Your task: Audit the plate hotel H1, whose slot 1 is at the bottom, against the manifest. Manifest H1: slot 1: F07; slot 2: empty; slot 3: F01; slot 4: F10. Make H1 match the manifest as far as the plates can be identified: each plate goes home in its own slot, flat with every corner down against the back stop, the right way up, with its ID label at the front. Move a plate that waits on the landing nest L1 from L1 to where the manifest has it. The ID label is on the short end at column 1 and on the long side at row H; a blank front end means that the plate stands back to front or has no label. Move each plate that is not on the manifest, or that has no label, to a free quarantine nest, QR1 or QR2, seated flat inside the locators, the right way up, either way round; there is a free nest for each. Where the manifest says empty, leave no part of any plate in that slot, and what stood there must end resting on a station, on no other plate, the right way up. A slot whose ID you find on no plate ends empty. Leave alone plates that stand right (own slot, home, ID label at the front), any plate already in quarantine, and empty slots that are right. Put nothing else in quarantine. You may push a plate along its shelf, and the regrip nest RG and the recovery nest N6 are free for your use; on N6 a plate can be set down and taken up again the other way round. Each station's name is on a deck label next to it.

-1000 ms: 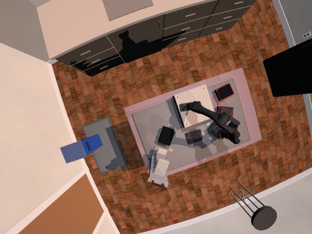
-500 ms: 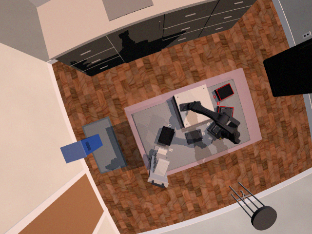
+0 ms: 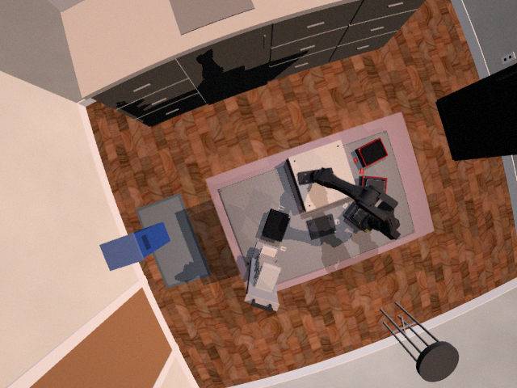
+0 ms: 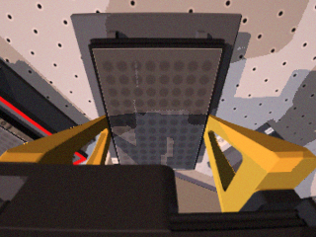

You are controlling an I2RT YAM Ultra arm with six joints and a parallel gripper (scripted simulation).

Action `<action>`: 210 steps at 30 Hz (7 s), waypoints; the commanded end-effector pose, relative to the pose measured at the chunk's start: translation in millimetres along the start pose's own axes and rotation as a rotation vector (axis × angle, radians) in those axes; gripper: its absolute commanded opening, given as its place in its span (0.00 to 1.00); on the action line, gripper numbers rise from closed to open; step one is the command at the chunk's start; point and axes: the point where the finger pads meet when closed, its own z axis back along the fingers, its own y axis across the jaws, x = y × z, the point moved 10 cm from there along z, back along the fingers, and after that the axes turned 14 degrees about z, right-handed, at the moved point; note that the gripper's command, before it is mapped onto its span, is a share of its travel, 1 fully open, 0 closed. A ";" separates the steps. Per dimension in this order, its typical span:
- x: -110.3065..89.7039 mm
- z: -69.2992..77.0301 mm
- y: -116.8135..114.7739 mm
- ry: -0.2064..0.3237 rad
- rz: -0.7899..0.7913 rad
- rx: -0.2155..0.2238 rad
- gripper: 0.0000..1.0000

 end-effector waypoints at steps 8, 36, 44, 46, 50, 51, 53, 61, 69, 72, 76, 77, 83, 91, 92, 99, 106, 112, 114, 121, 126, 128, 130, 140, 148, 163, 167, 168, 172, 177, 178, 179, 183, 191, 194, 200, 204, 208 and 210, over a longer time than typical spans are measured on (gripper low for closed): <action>0.5 15.7 0.1 -0.008 -0.001 -0.003 0.86; 0.3 39.7 0.2 -0.008 -0.001 -0.003 0.86; 0.3 45.7 0.2 -0.009 -0.001 -0.003 0.86; 0.3 47.7 0.2 -0.009 -0.001 -0.003 0.86; 0.3 51.7 0.2 -0.009 -0.001 -0.003 0.86; 0.3 52.7 0.2 -0.009 -0.001 -0.003 0.86; 0.3 54.7 0.2 -0.009 -0.001 -0.003 0.86; 0.2 62.4 0.2 -0.009 -0.001 -0.003 0.86; 0.1 83.7 0.3 -0.009 -0.001 -0.003 0.86; 0.0 91.7 0.3 -0.009 -0.001 -0.003 0.86; -0.1 102.4 0.3 -0.009 -0.001 -0.003 0.86; -0.1 102.4 0.3 -0.009 -0.001 -0.003 0.86; -0.2 115.7 0.3 -0.009 -0.001 -0.003 0.86; -0.3 137.0 0.4 -0.008 -0.001 -0.003 0.86; -0.4 139.7 0.4 -0.008 -0.001 -0.003 0.86; -0.5 153.0 0.4 -0.008 -0.001 -0.003 0.86; -0.7 171.6 0.5 -0.008 -0.001 -0.003 0.86; -0.7 179.4 0.5 -0.008 -0.001 -0.003 0.86; -0.7 179.4 0.5 -0.008 -0.001 -0.003 0.86; -11.9 179.4 -19.9 -0.008 -0.118 -0.003 0.86; -19.9 179.4 -34.5 -0.008 -0.201 -0.003 0.86; -21.5 179.4 -37.4 -0.008 -0.218 -0.003 0.86; -23.1 179.4 -40.4 -0.008 -0.235 -0.003 0.86; -39.2 179.4 -69.5 -0.008 -0.314 -0.004 0.86; -48.8 179.4 -87.0 -0.008 -0.314 -0.004 0.86; -72.4 179.5 -122.7 -0.007 -0.364 -0.005 0.86; -82.5 179.5 -131.5 -0.007 -0.431 -0.006 0.86; -85.0 179.5 -133.7 -0.007 -0.447 -0.006 0.86; -95.0 179.5 -142.4 -0.007 -0.514 -0.006 0.86; -107.6 179.5 -153.3 -0.007 -0.597 -0.006 0.86; -110.1 179.5 -155.5 -0.007 -0.614 -0.006 0.86; -110.1 179.5 -155.5 -0.007 -0.614 -0.006 0.86; -117.6 179.5 -162.1 -0.007 -0.627 -0.006 0.86; -137.7 179.5 -179.6 -0.007 -0.627 -0.007 0.86; -145.2 179.6 -186.1 -0.006 -0.627 -0.007 0.86; -155.3 179.6 -194.9 -0.006 -0.627 -0.008 0.86; -165.3 179.6 -203.6 -0.006 -0.627 -0.008 0.86; -175.4 179.7 -212.3 -0.006 -0.627 -0.008 0.86; -181.6 179.7 -214.5 -0.006 -0.660 -0.008 0.86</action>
